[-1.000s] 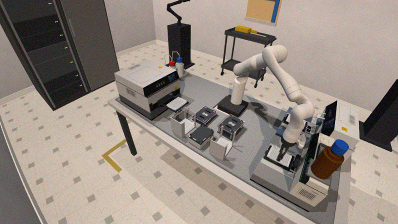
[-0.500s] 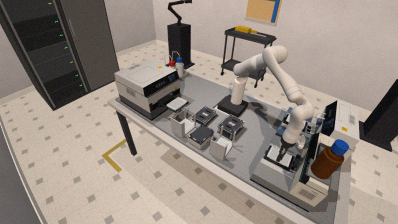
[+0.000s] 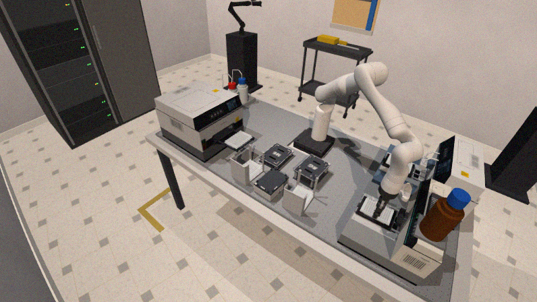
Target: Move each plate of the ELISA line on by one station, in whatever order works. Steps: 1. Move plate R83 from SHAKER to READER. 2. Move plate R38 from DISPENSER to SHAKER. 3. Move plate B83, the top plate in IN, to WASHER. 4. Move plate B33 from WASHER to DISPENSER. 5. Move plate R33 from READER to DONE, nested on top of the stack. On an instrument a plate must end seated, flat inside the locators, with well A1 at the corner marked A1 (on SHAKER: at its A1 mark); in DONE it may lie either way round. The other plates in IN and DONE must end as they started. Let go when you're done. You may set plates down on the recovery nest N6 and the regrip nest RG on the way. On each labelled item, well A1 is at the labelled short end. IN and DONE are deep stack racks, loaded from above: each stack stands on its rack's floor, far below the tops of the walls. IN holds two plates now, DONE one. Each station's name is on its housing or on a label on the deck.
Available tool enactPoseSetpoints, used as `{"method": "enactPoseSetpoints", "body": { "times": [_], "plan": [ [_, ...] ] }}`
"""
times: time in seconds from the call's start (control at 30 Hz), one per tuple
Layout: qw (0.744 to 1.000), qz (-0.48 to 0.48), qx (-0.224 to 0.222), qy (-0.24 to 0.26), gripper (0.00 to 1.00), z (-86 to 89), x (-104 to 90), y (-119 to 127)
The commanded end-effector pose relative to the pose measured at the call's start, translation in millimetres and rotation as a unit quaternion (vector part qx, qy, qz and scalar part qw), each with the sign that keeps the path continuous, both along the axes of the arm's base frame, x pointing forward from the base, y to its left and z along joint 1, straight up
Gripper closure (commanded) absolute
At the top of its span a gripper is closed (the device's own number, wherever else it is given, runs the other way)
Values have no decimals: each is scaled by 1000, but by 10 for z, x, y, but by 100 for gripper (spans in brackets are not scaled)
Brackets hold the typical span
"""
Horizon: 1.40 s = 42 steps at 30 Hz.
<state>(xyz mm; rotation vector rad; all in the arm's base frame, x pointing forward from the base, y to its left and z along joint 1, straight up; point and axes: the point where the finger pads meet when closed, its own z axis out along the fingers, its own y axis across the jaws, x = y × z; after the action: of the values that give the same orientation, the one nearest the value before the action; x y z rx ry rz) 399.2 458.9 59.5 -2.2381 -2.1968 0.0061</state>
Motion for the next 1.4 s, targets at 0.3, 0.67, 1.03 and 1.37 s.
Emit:
{"method": "enactPoseSetpoints", "body": {
  "times": [0.3, 0.67, 1.03, 1.37],
  "plan": [
    [1000, -4, 0, -1, 0, -9, -2, 6],
    [1000, -1, 0, -1, 6, 2, -1, 4],
    [1000, -1, 0, -1, 6, 2, -1, 4],
    [1000, -1, 0, -1, 6, 2, -1, 4]
  ]
}}
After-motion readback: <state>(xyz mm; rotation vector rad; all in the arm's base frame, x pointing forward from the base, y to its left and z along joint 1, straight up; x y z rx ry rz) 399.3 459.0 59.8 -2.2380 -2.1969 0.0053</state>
